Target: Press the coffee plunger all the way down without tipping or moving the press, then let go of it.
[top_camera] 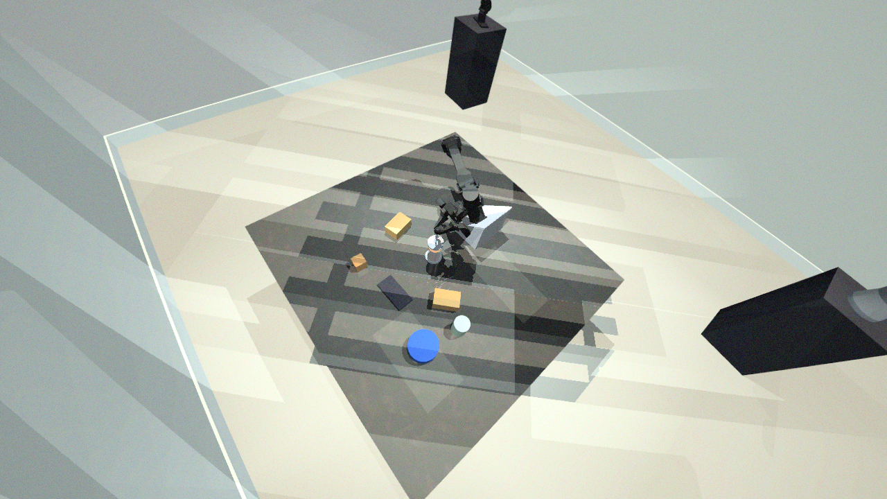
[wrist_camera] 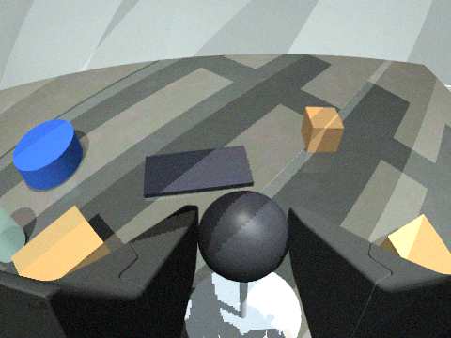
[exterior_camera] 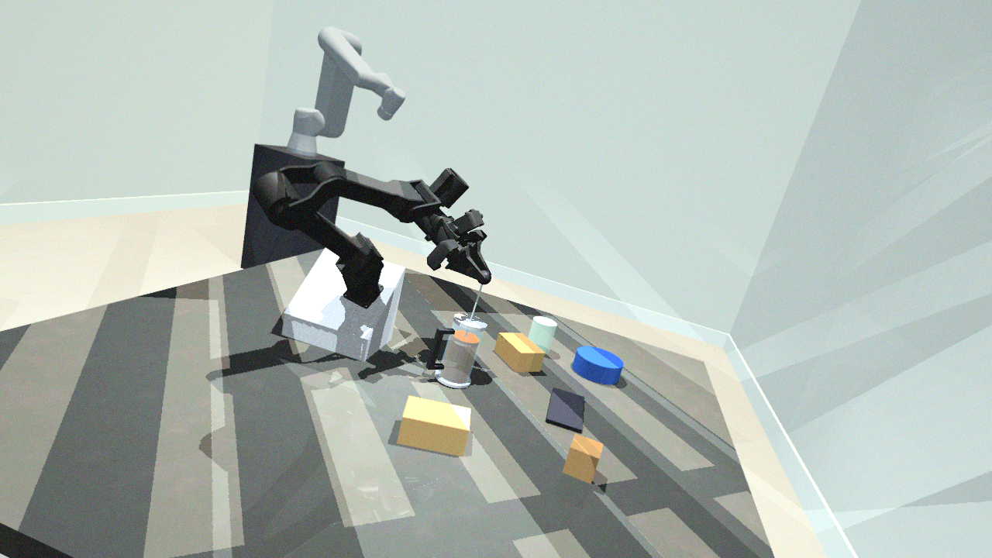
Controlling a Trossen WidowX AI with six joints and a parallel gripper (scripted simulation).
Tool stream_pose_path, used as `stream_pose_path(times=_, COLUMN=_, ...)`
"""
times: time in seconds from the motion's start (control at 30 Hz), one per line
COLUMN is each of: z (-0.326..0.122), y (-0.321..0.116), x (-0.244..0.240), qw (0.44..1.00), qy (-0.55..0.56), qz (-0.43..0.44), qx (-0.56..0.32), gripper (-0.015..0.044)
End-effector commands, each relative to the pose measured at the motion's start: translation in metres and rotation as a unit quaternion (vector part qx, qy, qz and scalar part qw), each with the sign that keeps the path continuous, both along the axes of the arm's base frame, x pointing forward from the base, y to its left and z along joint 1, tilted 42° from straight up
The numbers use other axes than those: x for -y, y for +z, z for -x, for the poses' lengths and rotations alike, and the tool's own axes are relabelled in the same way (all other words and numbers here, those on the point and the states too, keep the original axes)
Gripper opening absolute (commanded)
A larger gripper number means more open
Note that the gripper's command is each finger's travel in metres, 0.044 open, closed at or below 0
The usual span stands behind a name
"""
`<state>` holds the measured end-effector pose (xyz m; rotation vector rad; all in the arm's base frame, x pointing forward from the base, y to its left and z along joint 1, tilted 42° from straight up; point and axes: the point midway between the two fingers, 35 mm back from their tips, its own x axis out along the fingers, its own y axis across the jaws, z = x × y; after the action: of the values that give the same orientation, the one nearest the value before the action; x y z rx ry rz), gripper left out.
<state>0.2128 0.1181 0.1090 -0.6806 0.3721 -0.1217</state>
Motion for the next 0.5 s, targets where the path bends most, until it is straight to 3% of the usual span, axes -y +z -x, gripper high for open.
stream_pose_path(times=0.0, z=0.0, y=-0.02, x=0.013, qw=1.0, qy=-0.002, qz=0.013, qx=-0.022, gripper=0.0119)
stream_pose_path(times=0.47, z=-0.007, y=-0.039, x=0.025, qw=1.0, qy=0.0, qz=0.013, qx=-0.02, gripper=0.0119)
